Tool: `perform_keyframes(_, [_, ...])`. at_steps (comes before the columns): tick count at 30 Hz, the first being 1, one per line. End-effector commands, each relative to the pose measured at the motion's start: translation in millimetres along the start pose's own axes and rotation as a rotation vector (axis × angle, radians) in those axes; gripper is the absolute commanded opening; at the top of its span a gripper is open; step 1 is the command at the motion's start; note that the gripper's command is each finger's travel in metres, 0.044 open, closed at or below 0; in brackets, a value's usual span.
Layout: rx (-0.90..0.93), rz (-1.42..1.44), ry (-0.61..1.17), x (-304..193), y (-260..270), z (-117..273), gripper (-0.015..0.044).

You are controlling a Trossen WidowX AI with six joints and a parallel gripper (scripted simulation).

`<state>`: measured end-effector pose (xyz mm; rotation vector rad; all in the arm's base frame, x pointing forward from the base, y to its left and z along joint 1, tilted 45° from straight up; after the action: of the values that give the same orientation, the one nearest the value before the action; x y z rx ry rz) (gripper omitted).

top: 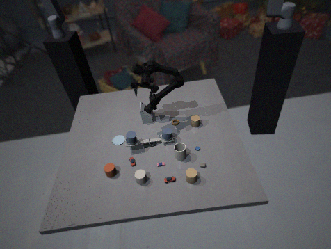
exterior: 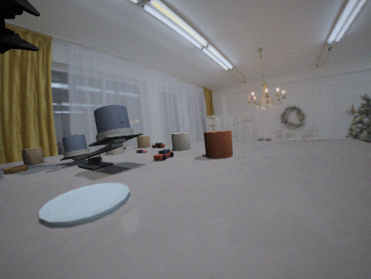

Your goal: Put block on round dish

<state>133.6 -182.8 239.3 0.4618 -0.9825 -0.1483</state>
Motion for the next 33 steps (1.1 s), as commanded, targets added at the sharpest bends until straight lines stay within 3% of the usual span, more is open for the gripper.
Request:
perform_keyframes(1, [0.091, -0.064, 0.060, -16, -9, -20, 0.0440])
perform_keyframes(13, [0.355, -0.248, 0.242, -67, -16, -76, 0.0440])
perform_keyframes(18, [0.360, -0.269, 0.259, -67, -15, -79, 0.0440])
perform_keyframes(33, [0.309, -0.630, 0.589, -44, 24, -122, 0.0440])
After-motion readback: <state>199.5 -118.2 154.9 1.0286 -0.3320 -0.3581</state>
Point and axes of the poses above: the point midway between the two fingers, 35 mm back from their tips, its own z axis back along the fingers, its own y axis across the jaws, x = y × z, the point moved 6 cm from there along z, back along the fingers, and after that the axes turned 8 degrees about -z, right-handed, at the moved point
